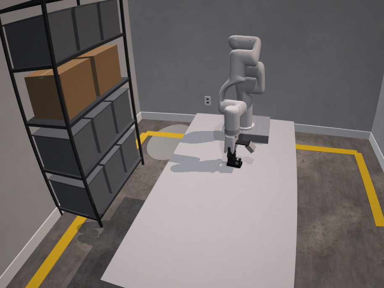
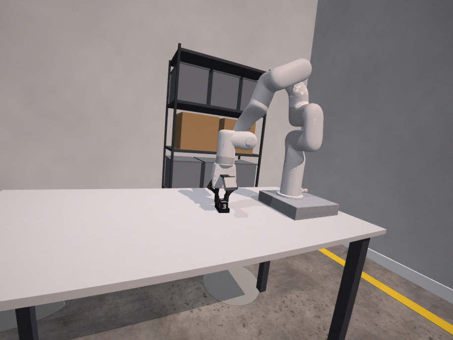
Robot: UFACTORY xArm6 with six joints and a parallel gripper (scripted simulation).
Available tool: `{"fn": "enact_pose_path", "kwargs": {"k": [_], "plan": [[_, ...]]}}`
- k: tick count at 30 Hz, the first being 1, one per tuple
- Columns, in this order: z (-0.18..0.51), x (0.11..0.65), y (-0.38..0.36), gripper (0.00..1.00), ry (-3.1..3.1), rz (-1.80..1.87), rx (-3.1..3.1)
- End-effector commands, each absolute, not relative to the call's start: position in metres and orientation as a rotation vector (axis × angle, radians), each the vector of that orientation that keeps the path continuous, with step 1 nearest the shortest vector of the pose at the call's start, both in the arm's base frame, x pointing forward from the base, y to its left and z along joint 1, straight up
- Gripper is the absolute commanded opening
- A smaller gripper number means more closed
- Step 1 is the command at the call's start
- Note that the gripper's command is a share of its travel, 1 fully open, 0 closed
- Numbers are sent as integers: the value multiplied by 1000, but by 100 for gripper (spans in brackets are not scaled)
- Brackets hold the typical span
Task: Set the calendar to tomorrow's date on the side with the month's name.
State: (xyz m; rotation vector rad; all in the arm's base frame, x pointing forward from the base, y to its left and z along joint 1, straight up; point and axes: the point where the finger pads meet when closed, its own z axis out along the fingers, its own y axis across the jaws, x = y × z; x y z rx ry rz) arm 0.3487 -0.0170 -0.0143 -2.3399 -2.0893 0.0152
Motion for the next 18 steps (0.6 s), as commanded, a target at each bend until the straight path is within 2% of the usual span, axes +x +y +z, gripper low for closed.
{"fn": "enact_pose_path", "kwargs": {"k": [1, 5, 6, 8, 9, 11, 12, 14, 15, 17, 18], "plan": [[-13, 350, -17, 27, -2091, 11, -2342], [-13, 350, -17, 27, -2091, 11, -2342], [-13, 350, -17, 31, -2091, 11, -2342], [-13, 350, -17, 31, -2091, 11, -2342], [-13, 350, -17, 35, -2091, 11, -2342], [-13, 350, -17, 35, -2091, 11, -2342], [-13, 350, -17, 39, -2091, 11, -2342], [-13, 350, -17, 39, -2091, 11, -2342], [-13, 350, -17, 43, -2091, 11, -2342], [-13, 350, -17, 43, -2091, 11, -2342], [-13, 350, -17, 47, -2091, 11, -2342]]}}
